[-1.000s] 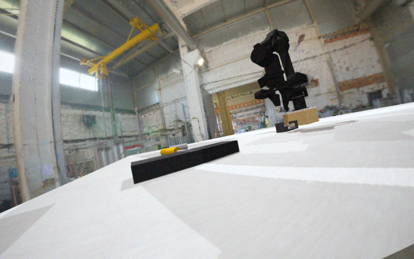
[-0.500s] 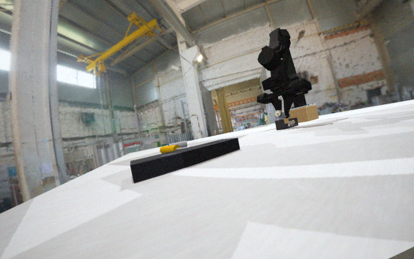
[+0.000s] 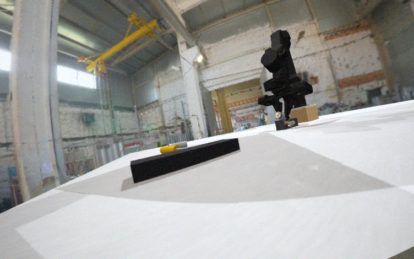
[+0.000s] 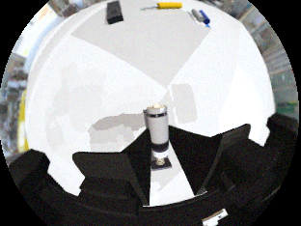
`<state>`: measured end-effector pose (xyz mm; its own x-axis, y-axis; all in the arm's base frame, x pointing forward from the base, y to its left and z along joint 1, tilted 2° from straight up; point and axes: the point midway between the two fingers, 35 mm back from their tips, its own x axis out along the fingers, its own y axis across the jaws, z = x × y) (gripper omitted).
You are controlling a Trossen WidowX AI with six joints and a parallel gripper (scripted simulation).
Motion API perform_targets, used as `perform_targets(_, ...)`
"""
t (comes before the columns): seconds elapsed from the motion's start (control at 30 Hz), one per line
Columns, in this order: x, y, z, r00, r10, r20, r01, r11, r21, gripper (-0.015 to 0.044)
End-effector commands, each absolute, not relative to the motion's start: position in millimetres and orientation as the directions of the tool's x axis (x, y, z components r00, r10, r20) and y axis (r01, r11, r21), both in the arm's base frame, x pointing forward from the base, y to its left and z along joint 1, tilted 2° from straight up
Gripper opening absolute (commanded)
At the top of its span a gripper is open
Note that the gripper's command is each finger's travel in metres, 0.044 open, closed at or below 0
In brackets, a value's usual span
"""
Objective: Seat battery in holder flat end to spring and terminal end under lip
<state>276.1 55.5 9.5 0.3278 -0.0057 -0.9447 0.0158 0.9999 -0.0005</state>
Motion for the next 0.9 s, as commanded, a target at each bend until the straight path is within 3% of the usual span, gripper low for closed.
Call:
perform_targets(0.0, 275.0, 55.7, 8.2, 0.361, -0.008, -0.933, 0.020, 1.000, -0.001, 0.0073)
perform_targets(0.87, 268.1, 56.1, -4.0, 0.509, -0.017, -0.861, 0.025, 1.000, -0.005, 0.0073)
